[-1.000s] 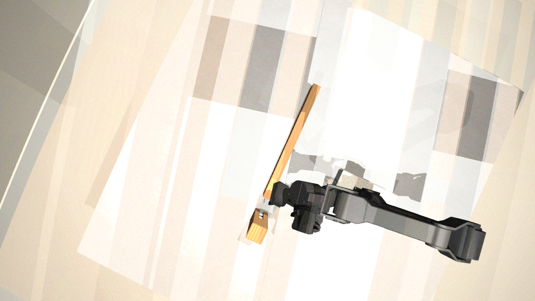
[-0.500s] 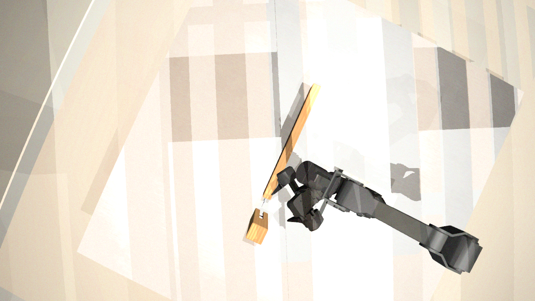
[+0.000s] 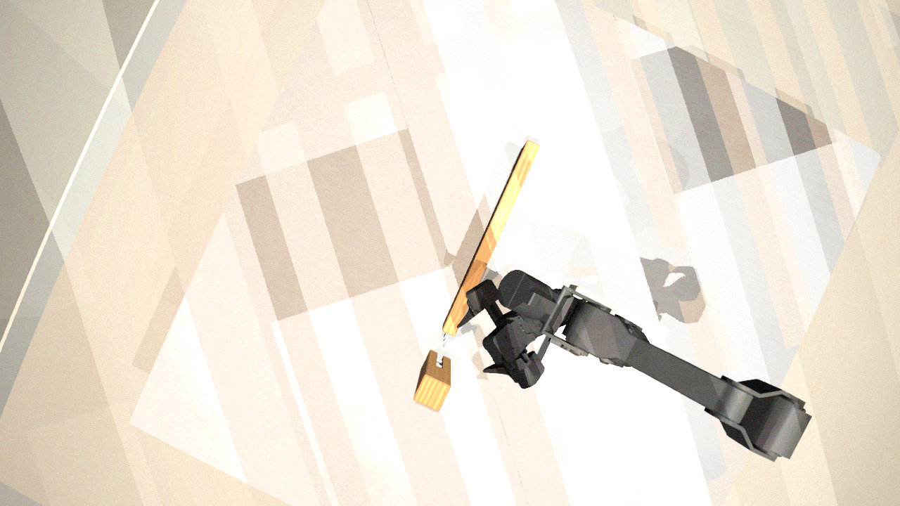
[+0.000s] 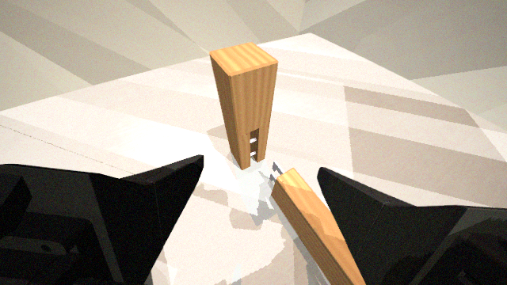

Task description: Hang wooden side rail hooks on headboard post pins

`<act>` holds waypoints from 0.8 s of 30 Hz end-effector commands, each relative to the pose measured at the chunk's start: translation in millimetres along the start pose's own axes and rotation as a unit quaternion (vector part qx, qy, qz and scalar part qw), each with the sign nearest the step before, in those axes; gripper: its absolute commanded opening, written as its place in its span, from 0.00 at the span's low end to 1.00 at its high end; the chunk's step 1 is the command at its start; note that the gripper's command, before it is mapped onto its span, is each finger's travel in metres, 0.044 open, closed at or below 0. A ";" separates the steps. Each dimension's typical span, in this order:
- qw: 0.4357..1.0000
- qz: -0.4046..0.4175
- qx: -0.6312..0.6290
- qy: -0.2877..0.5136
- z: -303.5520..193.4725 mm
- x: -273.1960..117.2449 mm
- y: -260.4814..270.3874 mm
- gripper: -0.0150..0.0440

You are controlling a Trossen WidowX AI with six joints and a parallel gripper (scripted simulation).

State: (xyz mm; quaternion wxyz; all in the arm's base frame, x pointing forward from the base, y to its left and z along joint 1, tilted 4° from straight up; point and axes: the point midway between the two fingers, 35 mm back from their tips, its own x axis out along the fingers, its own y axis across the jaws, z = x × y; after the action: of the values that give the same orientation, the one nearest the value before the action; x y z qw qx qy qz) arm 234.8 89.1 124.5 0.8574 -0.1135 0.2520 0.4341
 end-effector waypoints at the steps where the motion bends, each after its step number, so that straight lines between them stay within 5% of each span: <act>1: 1.000 0.003 0.005 -0.001 -0.5 0.6 0.6 1.00; 12: 0.917 -0.061 0.378 0.112 4.0 3.5 -24.5 1.00; 24: 0.633 -0.241 0.714 0.177 7.2 -0.1 -49.3 1.00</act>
State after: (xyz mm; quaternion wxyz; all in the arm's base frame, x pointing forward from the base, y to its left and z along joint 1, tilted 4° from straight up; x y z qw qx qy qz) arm 269.2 69.3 130.7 0.7475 0.3283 0.5772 0.0153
